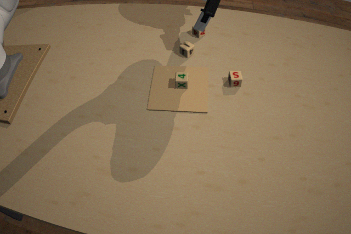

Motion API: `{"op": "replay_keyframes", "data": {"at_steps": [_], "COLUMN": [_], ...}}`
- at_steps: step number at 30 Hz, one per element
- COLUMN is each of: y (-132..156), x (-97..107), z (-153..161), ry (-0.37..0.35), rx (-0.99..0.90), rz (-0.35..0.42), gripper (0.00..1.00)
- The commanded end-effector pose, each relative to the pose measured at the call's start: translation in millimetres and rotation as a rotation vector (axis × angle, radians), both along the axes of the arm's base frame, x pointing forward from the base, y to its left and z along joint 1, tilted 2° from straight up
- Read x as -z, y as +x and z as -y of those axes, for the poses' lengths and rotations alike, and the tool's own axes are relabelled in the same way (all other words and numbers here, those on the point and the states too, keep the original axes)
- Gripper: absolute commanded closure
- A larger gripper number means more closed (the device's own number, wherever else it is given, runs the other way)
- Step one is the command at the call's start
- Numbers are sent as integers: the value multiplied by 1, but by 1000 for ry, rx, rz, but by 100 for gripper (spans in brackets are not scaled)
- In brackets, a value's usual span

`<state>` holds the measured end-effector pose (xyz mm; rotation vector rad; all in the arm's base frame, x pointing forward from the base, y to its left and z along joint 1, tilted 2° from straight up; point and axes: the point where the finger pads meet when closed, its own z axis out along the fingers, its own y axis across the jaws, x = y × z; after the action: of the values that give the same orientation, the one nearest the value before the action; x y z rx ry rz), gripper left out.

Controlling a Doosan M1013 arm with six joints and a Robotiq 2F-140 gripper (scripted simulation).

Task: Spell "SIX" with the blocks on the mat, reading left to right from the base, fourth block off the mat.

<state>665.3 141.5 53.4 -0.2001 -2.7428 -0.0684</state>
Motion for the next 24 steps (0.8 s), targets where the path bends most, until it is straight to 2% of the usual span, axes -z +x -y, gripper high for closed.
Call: {"op": "replay_keyframes", "data": {"at_steps": [1, 3, 6, 8, 11, 24], "y": [0, -2, -22, -22, -38, -38], "x": [0, 0, 0, 0, 0, 0], "z": [4, 10, 54, 54, 84, 85], "ry": [-9, -9, -10, -10, -10, -10], "rx": [3, 3, 4, 4, 4, 4], "rz": [2, 3, 3, 3, 2, 2], "gripper": [0, 0, 0, 0, 0, 0]}}
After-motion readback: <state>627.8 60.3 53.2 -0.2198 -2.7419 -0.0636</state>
